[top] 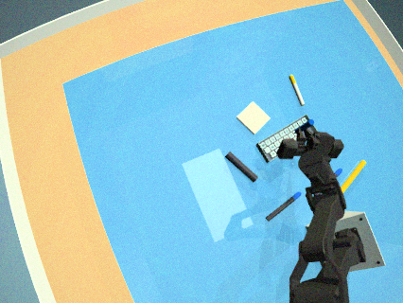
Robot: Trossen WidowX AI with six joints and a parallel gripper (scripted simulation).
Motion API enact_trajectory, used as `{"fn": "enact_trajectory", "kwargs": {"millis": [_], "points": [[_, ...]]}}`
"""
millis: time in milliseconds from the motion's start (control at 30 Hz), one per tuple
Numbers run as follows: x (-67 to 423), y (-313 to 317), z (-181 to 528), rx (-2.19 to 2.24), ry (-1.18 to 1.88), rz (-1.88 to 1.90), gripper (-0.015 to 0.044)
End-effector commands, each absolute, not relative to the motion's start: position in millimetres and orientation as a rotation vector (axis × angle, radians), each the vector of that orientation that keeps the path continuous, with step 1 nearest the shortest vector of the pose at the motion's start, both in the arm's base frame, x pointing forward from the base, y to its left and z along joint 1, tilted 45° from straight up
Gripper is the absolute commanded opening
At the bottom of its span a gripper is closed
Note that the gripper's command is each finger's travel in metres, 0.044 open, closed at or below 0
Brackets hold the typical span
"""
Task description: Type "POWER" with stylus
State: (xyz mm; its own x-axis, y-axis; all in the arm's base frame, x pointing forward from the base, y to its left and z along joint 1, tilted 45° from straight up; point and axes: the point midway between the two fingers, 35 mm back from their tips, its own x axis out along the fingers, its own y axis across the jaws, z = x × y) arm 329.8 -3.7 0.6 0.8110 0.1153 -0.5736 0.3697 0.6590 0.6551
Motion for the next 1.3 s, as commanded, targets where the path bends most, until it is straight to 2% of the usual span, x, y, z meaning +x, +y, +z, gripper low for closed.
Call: {"fn": "enact_trajectory", "kwargs": {"millis": [0,1267], "points": [[328.8,-3.3,-3.8,0.857,0.633,-0.164,0.0081],[328.7,3.5,-10.6,0.858,0.634,-0.164,0.0081]]}}
